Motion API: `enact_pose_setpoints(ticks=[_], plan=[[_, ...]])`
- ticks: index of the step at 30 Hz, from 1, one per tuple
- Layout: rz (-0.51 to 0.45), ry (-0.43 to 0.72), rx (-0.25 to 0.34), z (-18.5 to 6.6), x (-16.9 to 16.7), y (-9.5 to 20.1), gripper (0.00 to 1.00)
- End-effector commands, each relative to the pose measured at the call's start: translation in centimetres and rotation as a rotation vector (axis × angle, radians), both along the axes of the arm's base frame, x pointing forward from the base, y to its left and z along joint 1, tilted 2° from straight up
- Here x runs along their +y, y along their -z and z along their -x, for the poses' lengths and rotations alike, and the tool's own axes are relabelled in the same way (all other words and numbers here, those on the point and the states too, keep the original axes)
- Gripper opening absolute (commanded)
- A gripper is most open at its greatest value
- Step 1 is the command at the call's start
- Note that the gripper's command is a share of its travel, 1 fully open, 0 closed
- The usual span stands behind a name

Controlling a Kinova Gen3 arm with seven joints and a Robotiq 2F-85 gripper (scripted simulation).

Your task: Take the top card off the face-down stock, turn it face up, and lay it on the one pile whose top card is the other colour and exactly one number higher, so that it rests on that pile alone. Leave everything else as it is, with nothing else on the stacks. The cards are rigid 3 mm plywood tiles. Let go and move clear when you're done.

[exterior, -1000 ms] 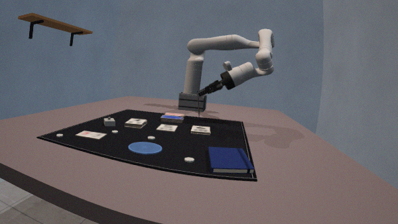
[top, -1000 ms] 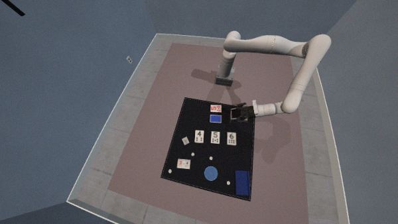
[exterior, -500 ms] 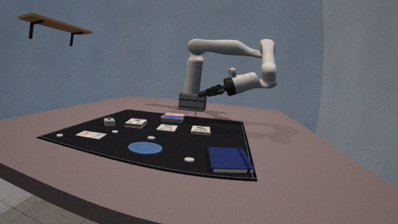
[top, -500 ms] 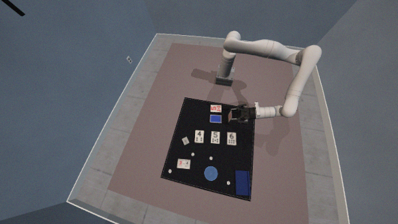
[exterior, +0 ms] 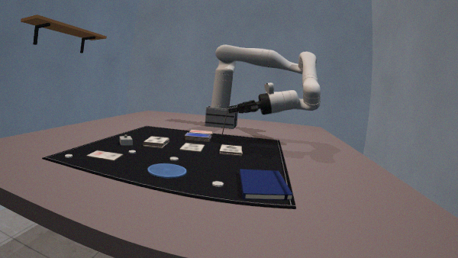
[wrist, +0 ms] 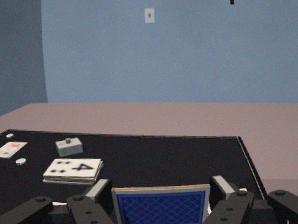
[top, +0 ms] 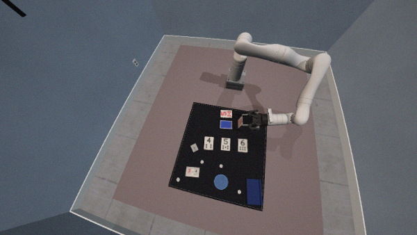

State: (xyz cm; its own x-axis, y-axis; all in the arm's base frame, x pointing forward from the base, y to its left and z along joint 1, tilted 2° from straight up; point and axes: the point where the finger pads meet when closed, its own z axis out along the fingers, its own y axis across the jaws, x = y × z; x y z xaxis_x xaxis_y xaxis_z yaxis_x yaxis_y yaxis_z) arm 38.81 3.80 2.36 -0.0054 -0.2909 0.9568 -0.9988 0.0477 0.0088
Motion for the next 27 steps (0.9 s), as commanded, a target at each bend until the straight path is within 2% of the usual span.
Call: enact_pose_setpoints(ticks=[1, 27], plan=[[0.027, -0.002, -0.009, -0.09, 0.08, -0.09, 0.71], [0.050, -0.001, -0.009, -0.04, 0.05, -0.07, 0.71]])
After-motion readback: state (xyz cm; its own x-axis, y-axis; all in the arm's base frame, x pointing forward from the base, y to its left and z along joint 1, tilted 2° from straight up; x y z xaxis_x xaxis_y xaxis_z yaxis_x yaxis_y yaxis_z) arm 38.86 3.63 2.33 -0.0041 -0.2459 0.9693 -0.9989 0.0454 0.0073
